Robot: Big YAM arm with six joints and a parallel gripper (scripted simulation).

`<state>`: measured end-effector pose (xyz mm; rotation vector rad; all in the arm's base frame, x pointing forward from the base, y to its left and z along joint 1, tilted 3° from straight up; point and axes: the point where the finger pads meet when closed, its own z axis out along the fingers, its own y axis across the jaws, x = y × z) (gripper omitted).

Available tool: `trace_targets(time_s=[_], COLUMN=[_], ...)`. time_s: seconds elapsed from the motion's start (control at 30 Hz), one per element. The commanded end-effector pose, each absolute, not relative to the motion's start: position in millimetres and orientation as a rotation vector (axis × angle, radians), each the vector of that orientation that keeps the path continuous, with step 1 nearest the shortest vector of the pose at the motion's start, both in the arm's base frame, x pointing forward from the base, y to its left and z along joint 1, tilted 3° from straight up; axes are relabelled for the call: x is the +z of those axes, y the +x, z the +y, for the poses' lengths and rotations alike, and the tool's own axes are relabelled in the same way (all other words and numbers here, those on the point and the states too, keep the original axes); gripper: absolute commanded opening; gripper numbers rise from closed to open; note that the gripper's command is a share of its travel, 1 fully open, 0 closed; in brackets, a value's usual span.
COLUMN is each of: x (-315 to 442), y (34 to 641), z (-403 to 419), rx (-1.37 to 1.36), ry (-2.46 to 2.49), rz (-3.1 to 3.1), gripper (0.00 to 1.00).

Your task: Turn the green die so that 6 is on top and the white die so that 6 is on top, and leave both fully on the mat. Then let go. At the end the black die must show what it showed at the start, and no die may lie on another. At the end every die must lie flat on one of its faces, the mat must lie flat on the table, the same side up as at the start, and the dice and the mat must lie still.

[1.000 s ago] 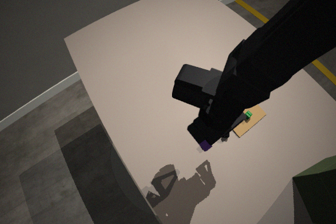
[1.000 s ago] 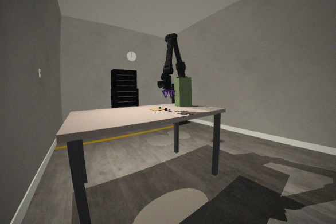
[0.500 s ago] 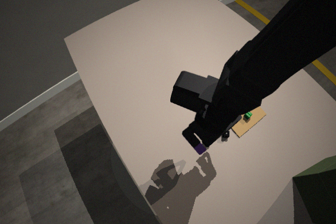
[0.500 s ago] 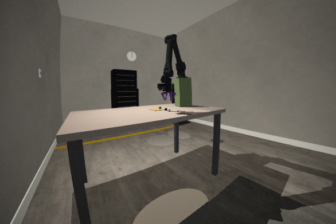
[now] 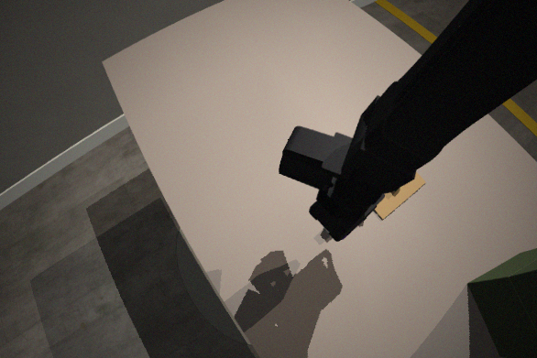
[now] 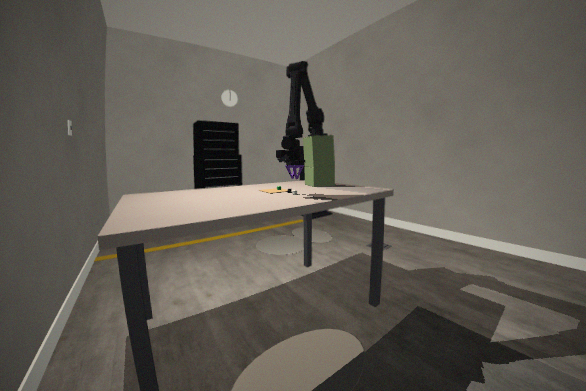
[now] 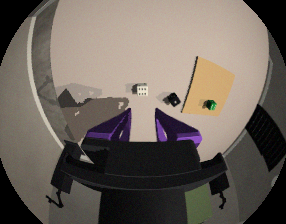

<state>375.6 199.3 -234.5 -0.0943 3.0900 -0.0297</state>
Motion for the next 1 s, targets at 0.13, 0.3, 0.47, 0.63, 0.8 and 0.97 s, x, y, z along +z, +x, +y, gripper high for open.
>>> trace_targets(time_s=[0.13, 0.3, 0.47, 0.63, 0.8, 0.97], x=[-232.5, -232.5, -232.5, -232.5, -234.7, -237.9], y=[379.2, 379.2, 379.2, 379.2, 378.7, 380.5], z=[209.0, 209.0, 209.0, 209.0, 208.6, 209.3], rx=[-0.012, -0.012, -0.012, -0.012, -0.013, -0.011], ry=[-0.124, -0.124, -0.124, -0.124, -0.124, -0.124], rz=[3.073, 3.073, 3.073, 3.073, 3.075, 3.072], gripper=[0.33, 0.33, 0.33, 0.33, 0.33, 0.33])
